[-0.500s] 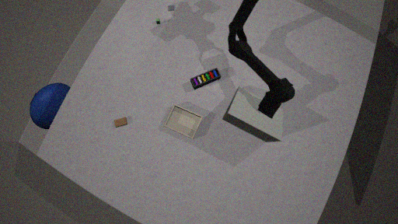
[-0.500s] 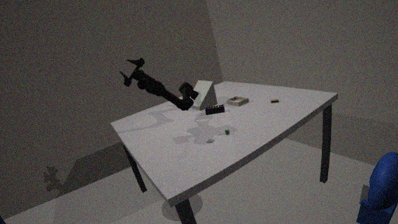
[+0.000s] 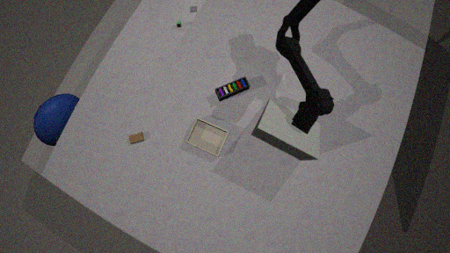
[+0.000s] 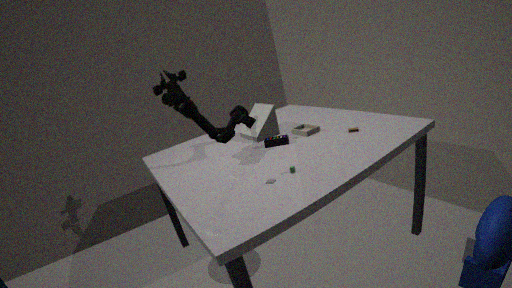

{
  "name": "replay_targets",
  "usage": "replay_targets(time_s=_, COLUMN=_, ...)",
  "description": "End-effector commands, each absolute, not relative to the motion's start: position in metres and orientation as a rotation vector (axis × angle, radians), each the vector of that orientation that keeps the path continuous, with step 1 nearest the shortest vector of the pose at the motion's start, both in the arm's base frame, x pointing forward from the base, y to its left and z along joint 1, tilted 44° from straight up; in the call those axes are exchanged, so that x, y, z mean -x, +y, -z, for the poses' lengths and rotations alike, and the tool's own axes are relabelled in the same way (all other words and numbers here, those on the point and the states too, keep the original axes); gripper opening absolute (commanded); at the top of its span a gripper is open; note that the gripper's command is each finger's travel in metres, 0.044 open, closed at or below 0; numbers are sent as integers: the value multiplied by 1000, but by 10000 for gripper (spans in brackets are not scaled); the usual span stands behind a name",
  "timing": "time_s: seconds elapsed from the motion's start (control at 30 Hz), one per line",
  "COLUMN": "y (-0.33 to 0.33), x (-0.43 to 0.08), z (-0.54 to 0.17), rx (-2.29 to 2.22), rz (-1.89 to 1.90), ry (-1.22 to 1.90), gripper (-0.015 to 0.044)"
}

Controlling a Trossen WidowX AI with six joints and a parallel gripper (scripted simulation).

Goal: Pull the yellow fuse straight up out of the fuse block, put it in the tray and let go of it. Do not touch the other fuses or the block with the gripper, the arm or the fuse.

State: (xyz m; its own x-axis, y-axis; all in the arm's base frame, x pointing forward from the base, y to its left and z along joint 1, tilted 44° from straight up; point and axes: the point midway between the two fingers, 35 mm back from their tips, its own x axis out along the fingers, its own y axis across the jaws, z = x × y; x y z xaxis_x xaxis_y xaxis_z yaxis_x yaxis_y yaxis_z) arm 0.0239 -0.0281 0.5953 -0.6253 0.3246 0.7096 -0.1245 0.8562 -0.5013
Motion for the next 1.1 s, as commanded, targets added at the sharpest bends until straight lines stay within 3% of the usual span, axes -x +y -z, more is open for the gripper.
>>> replay_targets(time_s=0.0, y=-1, x=8, z=-589, rx=254, rz=-820, ry=-2117, gripper=65)
replay_targets(time_s=0.2, y=61, x=53, z=-568, rx=477, rz=-1123, ry=-1950, gripper=65)
replay_targets(time_s=0.47, y=178, x=72, z=-502, rx=824, rz=-1475, ry=-1376, gripper=65)
replay_targets(time_s=0.73, y=267, x=27, z=-427, rx=1009, rz=-1491, ry=-739, gripper=65)
replay_targets(time_s=1.07, y=311, x=-54, z=-344, rx=1038, rz=-1305, ry=-131, gripper=65)
